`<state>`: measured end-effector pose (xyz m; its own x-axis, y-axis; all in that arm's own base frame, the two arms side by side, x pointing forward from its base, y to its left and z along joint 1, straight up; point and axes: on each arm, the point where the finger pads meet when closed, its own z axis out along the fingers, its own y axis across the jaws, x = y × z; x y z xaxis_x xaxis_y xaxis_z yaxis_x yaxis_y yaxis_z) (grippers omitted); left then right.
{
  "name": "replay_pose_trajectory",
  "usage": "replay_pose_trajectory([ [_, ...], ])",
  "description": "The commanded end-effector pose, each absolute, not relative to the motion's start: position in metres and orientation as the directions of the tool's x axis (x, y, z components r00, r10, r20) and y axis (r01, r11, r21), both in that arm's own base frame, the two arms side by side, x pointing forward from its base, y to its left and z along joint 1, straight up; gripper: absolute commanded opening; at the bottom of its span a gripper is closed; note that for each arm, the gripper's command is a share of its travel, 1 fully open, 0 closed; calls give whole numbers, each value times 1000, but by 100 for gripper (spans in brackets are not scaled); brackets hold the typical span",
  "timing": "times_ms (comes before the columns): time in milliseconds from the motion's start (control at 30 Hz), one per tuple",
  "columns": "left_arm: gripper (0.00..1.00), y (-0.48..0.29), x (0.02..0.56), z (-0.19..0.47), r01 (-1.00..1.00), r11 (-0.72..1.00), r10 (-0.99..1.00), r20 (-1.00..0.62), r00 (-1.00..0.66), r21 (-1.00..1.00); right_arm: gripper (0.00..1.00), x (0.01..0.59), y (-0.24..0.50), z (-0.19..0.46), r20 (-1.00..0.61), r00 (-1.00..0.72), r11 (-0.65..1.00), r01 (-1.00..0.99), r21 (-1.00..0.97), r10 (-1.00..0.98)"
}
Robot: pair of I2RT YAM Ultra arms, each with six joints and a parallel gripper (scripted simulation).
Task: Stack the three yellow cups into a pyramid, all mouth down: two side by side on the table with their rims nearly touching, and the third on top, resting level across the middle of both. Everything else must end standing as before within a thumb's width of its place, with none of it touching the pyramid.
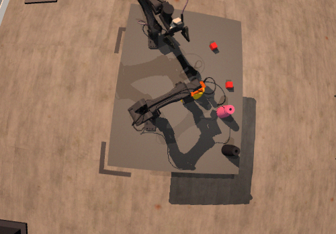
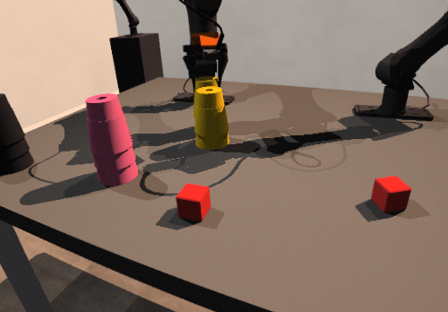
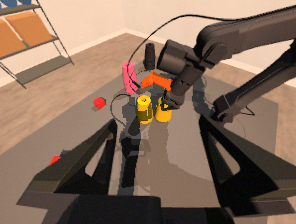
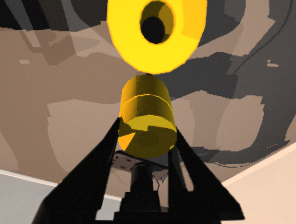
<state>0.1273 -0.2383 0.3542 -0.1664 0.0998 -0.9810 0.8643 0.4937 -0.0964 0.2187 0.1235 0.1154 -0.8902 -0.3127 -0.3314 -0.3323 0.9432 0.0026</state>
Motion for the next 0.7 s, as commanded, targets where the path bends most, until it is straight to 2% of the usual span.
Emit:
replay_pose_trajectory([
  [0, 100, -235, 124, 363, 867, 488, 63, -986, -154, -104, 0, 221, 123, 120, -367, -879, 944, -329, 7, -303],
  [667, 100, -235, 124, 363, 867, 488, 63, -986, -154, -104, 0, 221, 123, 111, -367, -879, 944, -329, 7, -303],
])
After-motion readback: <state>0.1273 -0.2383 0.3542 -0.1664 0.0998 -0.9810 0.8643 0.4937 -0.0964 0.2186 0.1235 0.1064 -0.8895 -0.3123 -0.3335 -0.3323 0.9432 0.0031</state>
